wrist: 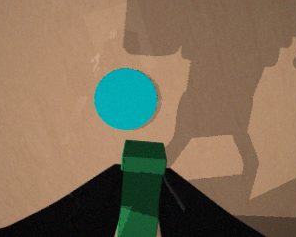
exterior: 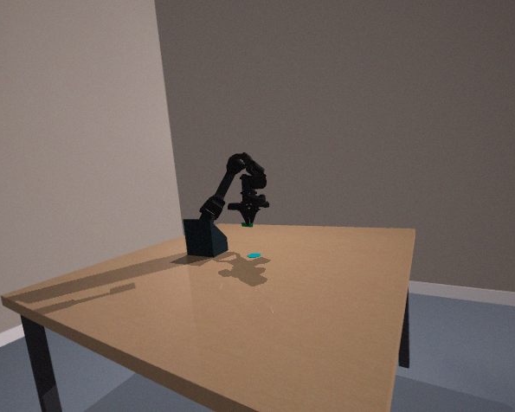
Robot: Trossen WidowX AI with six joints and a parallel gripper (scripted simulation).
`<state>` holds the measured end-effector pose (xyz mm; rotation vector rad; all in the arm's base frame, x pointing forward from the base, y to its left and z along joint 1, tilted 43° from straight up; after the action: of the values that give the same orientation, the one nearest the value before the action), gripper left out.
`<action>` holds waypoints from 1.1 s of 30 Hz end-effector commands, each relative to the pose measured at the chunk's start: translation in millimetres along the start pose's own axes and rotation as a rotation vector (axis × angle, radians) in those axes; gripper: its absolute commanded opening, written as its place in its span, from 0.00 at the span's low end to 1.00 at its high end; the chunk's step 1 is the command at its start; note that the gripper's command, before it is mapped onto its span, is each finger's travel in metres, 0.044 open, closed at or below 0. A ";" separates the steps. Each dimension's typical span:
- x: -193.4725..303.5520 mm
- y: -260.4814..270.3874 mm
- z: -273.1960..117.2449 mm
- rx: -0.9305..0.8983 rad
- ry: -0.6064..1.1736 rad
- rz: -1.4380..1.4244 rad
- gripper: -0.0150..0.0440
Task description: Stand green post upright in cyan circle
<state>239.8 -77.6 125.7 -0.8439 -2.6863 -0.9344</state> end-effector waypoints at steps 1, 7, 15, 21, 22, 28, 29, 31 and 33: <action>4.9 1.6 0.6 0.024 -0.021 -0.003 0.29; 9.4 3.7 3.0 0.054 -0.042 -0.006 0.29; 15.2 6.1 6.1 0.091 -0.072 -0.009 0.29; 19.5 7.7 8.5 0.118 -0.097 -0.012 0.29; 20.2 8.0 8.9 0.122 -0.101 -0.012 0.29; 24.5 9.4 11.1 0.147 -0.128 -0.014 0.29; 25.2 9.7 11.5 0.151 -0.132 -0.014 0.29; 26.5 10.1 12.3 0.159 -0.142 -0.015 0.29; 27.9 10.5 13.0 0.167 -0.151 -0.015 0.29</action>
<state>225.9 -52.4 128.9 -0.8813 -2.8318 -0.6883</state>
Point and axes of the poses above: the point midway between the two fingers, 35 mm back from their tips, its own z axis out along the fingers, its own y axis across the jaws, x = y × z, the point moved 10 cm from there along -z, back along the fingers, and after that the axes turned 9 degrees about z, right-handed, at the moved point
